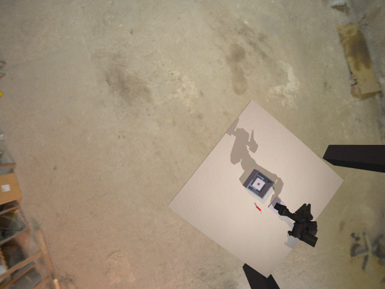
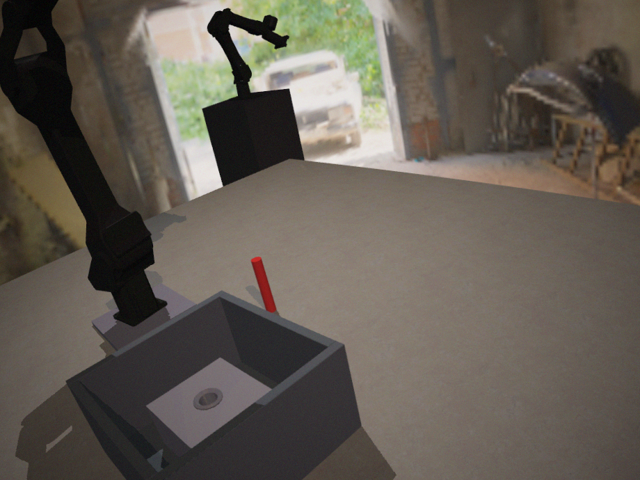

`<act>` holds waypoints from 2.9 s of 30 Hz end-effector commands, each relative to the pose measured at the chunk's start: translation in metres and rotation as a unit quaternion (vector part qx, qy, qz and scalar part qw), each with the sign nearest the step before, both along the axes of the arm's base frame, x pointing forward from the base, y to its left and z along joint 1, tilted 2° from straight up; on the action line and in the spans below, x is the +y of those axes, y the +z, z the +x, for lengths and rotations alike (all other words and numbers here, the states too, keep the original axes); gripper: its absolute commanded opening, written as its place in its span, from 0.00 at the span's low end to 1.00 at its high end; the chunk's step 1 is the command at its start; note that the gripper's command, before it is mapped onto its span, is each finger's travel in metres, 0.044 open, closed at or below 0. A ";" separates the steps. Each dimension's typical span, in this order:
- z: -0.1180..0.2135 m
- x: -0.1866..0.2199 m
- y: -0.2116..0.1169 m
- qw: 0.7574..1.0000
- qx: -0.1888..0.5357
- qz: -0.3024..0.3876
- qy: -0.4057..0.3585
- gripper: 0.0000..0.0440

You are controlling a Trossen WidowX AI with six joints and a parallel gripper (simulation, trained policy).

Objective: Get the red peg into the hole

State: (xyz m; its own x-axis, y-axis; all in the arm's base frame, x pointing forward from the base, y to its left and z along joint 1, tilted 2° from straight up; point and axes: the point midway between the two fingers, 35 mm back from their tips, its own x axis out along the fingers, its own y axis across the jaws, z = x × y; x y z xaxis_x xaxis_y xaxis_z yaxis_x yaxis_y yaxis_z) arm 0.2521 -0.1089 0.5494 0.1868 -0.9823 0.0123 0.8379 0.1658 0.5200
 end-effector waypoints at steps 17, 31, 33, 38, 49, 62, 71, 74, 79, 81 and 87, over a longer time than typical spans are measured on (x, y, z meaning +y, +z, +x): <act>0.087 0.063 -0.093 0.957 0.199 -0.063 0.202 1.00; 0.094 0.128 -0.212 0.868 0.332 0.006 0.369 1.00; 0.089 0.137 -0.229 0.853 0.350 0.025 0.387 1.00; 0.069 0.156 -0.270 0.815 0.390 0.082 0.421 1.00; 0.005 0.188 -0.346 0.734 0.473 0.224 0.433 1.00; -0.047 0.203 -0.416 0.675 0.538 0.328 0.383 1.00; -0.055 0.209 -0.459 0.665 0.538 0.366 0.366 1.00; -0.056 0.210 -0.473 0.665 0.535 0.373 0.365 1.00; -0.056 0.211 -0.495 0.664 0.529 0.382 0.366 1.00; -0.057 0.210 -0.502 0.662 0.529 0.384 0.366 0.98; -0.061 0.209 -0.520 0.654 0.537 0.397 0.356 0.68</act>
State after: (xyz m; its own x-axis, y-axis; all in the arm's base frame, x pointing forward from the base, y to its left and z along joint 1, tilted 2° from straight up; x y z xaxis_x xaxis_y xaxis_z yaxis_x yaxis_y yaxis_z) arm 0.1933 0.1008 0.0400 0.1069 -0.2601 -0.9597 0.6413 0.7556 -0.1334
